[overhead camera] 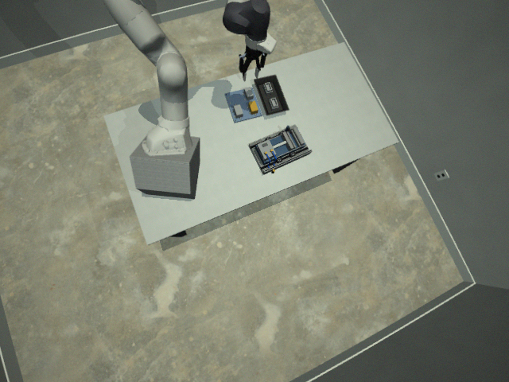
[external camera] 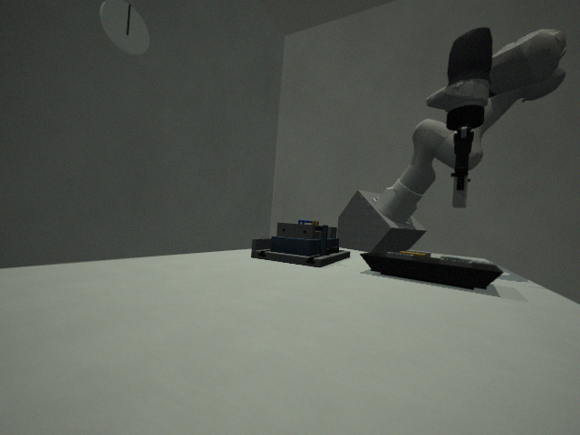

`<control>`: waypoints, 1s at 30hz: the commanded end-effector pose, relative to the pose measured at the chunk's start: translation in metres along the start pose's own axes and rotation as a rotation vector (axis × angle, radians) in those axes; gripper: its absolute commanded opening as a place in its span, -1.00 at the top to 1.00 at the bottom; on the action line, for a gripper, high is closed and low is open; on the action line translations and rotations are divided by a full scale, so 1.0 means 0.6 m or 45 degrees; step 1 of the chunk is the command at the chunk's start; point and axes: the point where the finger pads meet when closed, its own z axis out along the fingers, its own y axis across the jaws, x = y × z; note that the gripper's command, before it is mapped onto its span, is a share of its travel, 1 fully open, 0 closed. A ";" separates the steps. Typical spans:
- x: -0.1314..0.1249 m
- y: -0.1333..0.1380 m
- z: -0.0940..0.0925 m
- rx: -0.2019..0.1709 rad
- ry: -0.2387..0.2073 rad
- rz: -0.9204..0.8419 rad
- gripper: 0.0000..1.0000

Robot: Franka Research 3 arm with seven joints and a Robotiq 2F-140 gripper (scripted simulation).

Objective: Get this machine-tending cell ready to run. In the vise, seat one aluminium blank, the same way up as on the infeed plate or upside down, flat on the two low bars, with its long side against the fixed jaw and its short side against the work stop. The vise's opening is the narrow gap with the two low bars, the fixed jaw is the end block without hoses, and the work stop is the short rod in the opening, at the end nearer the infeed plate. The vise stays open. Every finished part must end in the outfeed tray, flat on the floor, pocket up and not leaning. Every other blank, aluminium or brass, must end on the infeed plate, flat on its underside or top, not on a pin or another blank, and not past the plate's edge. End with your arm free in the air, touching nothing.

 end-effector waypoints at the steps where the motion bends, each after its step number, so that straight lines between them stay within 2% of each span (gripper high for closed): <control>1: 0.001 -0.005 0.014 0.011 0.003 -0.011 0.20; 14: 0.002 -0.006 0.099 0.011 0.003 -0.011 0.20; 16: 0.002 -0.006 0.099 0.011 0.003 -0.011 0.20; 30: 0.002 -0.006 0.172 0.011 0.003 -0.011 0.20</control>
